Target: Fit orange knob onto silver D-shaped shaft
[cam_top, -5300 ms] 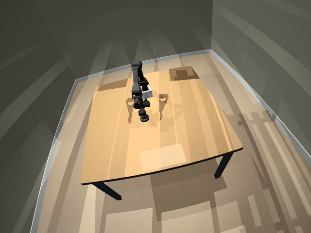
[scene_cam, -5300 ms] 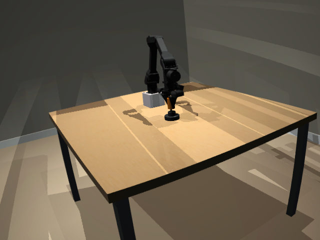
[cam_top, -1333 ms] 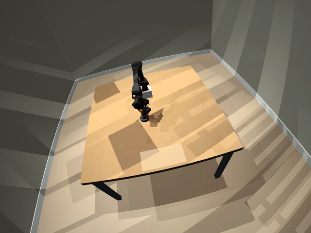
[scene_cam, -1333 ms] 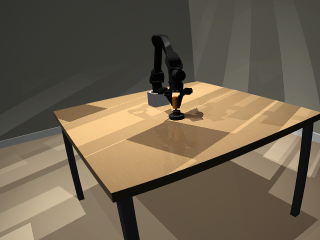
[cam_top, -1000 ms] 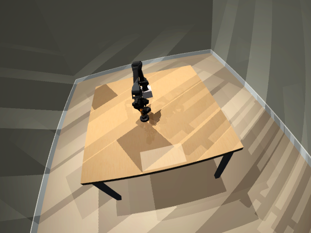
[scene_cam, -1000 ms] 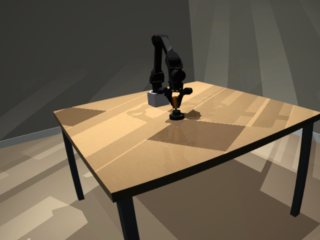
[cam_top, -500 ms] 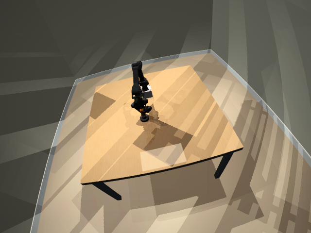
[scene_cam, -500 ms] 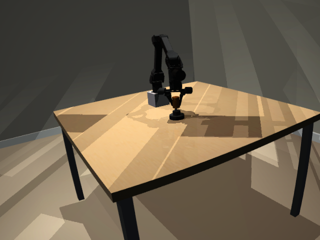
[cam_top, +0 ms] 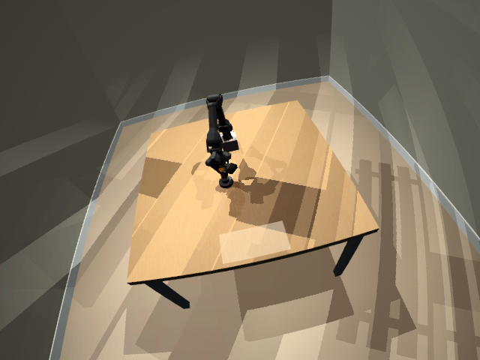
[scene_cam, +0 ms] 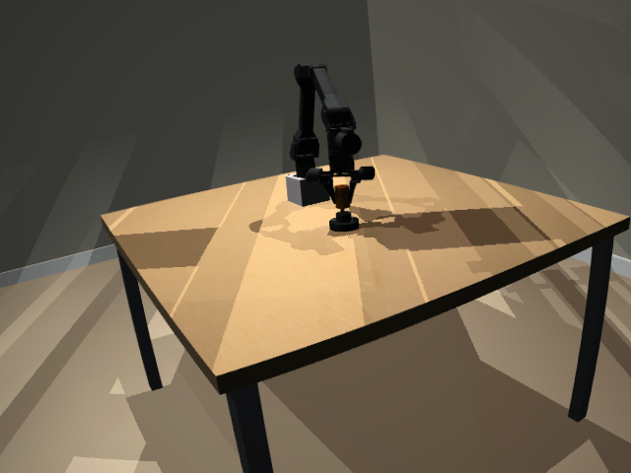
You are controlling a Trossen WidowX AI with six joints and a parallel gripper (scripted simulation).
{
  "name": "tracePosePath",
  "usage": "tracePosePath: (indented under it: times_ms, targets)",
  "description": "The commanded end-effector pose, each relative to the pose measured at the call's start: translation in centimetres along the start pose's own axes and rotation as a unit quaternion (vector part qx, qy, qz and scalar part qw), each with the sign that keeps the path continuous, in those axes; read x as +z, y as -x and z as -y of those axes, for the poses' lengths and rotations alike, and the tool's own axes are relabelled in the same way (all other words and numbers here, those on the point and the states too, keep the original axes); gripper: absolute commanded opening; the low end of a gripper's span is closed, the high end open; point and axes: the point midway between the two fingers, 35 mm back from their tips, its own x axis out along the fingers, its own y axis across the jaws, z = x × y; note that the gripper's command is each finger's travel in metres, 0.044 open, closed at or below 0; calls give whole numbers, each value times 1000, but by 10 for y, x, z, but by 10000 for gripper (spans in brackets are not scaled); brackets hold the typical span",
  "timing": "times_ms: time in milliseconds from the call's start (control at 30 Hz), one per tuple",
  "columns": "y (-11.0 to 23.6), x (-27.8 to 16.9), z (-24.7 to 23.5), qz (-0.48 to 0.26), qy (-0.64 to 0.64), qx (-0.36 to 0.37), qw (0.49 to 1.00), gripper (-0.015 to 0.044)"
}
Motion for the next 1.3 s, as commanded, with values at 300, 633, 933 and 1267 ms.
tracePosePath:
  times_ms: [300, 633, 933, 1267]
  targets:
    - [5, -2, 1, -2, 2, 1, 1000, 0]
    - [3, -2, 1, -2, 107, 1, 994, 0]
    - [1, 0, 0, -2, 107, 1, 994, 0]
    - [0, -1, 0, -2, 107, 1, 994, 0]
